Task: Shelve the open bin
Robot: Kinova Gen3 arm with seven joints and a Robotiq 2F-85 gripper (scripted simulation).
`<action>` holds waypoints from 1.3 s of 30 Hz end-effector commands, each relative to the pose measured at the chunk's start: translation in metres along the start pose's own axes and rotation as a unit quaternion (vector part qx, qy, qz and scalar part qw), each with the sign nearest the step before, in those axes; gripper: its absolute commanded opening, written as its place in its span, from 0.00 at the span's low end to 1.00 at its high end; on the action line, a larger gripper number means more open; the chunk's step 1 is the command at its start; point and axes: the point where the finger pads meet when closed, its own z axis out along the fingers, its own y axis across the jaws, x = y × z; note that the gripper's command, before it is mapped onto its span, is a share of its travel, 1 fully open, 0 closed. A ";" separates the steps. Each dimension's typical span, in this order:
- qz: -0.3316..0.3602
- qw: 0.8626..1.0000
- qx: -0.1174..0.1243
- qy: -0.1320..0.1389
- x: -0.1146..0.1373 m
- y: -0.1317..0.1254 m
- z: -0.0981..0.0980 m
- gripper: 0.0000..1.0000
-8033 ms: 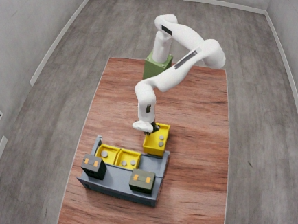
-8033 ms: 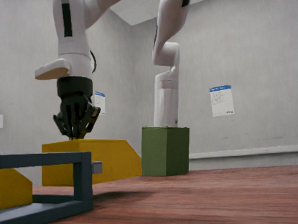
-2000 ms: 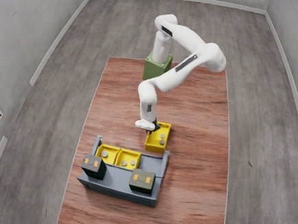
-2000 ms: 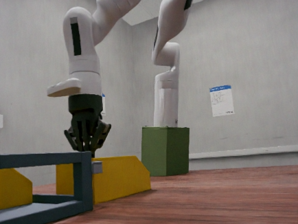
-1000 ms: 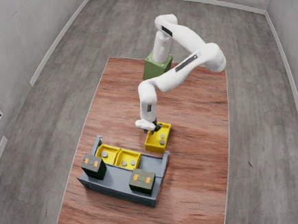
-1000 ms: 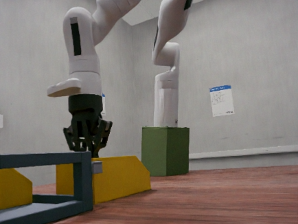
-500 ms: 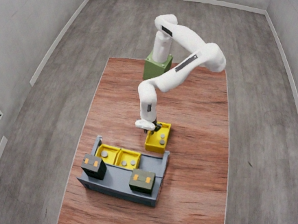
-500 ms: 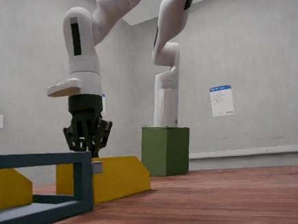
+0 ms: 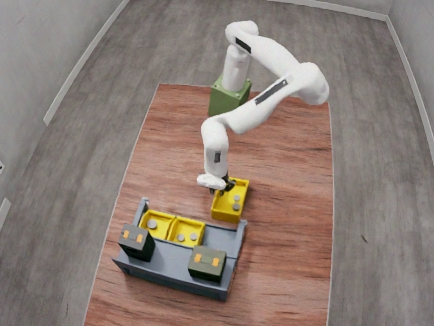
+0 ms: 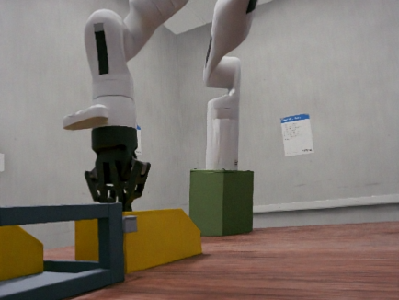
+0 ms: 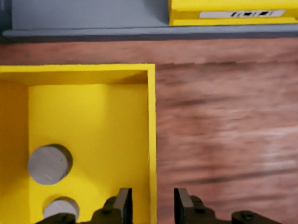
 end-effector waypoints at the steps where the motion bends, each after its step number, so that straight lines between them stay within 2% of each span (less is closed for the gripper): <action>1: 0.000 1.000 0.000 0.001 0.001 0.000 -0.001 0.35; 8: 0.000 1.000 0.000 0.001 0.001 0.000 -0.001 0.35; 13: 0.000 1.000 0.000 0.001 0.001 0.000 -0.041 0.35; 25: 0.000 1.000 0.000 0.001 0.001 0.000 -0.041 0.35; 30: 0.000 1.000 0.000 0.001 0.001 0.000 -0.095 0.35; 39: 0.000 1.000 0.000 0.001 0.001 0.000 -0.095 0.35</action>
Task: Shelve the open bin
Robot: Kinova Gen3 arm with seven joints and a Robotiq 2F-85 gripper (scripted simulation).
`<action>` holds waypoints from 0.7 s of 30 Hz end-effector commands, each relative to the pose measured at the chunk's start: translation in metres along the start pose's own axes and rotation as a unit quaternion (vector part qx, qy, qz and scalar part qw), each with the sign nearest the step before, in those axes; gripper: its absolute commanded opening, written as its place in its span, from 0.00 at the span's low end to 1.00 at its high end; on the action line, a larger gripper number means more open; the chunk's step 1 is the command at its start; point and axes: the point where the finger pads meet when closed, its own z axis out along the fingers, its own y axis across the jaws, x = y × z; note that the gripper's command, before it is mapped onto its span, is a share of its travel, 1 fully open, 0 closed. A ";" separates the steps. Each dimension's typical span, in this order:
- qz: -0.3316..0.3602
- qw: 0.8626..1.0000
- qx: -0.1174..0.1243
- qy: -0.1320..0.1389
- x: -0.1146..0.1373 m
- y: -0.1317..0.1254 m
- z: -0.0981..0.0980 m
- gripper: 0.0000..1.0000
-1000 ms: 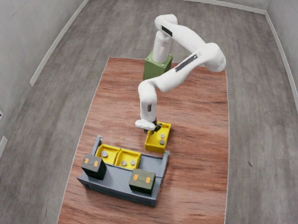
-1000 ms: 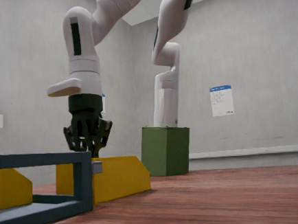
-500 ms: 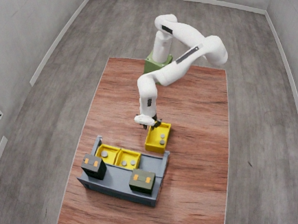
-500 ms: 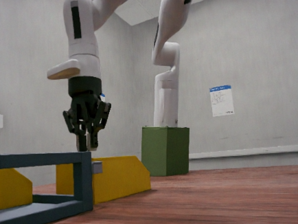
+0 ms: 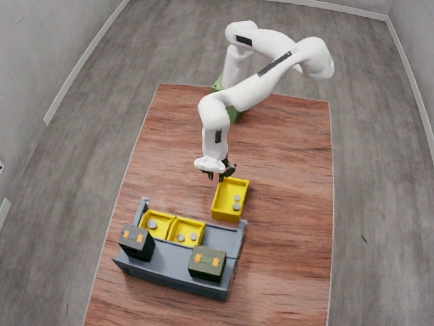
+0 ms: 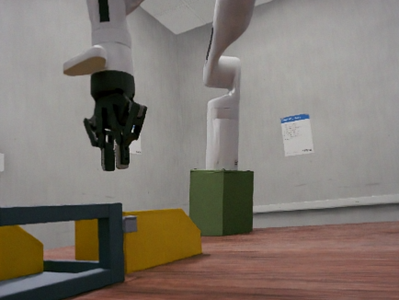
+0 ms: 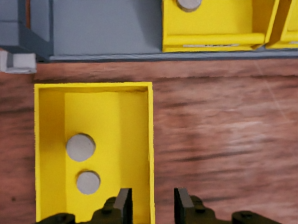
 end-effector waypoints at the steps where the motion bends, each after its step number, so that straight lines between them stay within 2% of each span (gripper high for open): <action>1: 0.000 1.000 0.001 0.001 0.001 -0.001 -0.002 0.35; 8: 0.000 1.000 0.001 0.001 0.001 -0.001 -0.015 0.35; 21: 0.000 1.000 0.001 0.001 0.001 -0.001 -0.013 0.35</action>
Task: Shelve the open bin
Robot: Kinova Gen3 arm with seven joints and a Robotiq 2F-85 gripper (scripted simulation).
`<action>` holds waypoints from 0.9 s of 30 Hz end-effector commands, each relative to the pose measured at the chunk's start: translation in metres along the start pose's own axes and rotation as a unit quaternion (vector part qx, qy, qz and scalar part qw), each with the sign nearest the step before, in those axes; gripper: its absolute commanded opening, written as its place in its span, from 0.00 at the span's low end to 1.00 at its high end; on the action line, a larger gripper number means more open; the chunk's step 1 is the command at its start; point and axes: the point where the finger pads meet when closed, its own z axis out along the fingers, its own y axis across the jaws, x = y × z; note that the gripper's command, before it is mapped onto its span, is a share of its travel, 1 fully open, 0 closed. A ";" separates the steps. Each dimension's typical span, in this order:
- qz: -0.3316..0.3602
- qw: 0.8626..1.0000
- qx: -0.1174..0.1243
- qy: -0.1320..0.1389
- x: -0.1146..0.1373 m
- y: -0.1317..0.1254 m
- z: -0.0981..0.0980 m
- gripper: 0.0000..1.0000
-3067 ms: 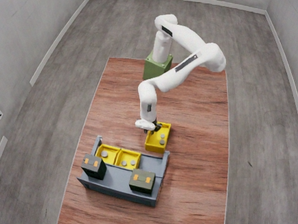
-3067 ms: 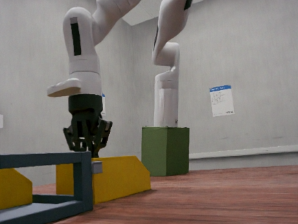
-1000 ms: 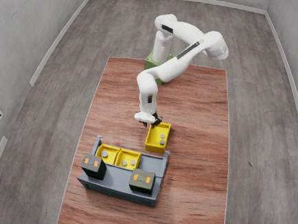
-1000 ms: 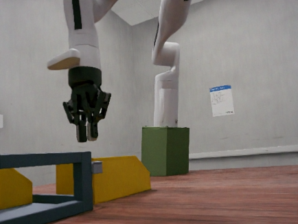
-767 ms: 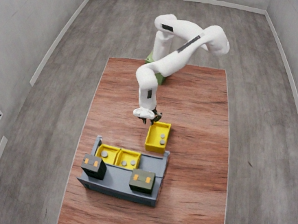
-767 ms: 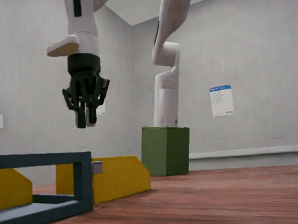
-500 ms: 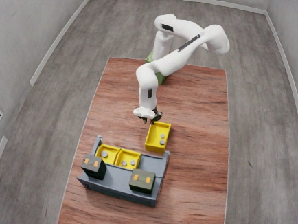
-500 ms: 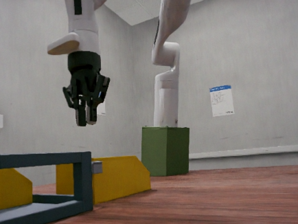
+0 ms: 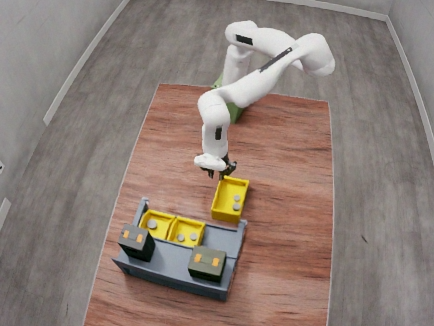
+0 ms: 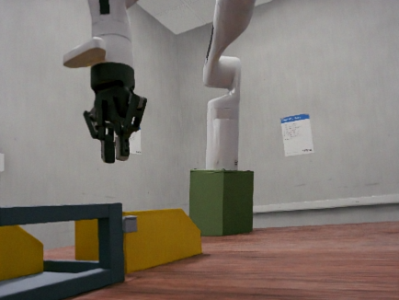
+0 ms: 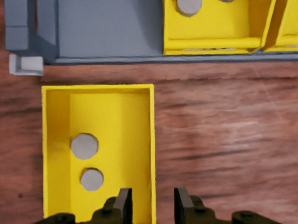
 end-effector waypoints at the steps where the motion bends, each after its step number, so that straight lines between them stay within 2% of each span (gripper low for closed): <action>1: 0.000 1.000 0.000 0.001 0.000 0.000 0.003 0.35; 4: 0.000 1.000 0.000 0.001 0.000 0.000 0.008 0.35; 27: 0.000 1.000 0.000 0.001 0.000 0.000 0.012 0.35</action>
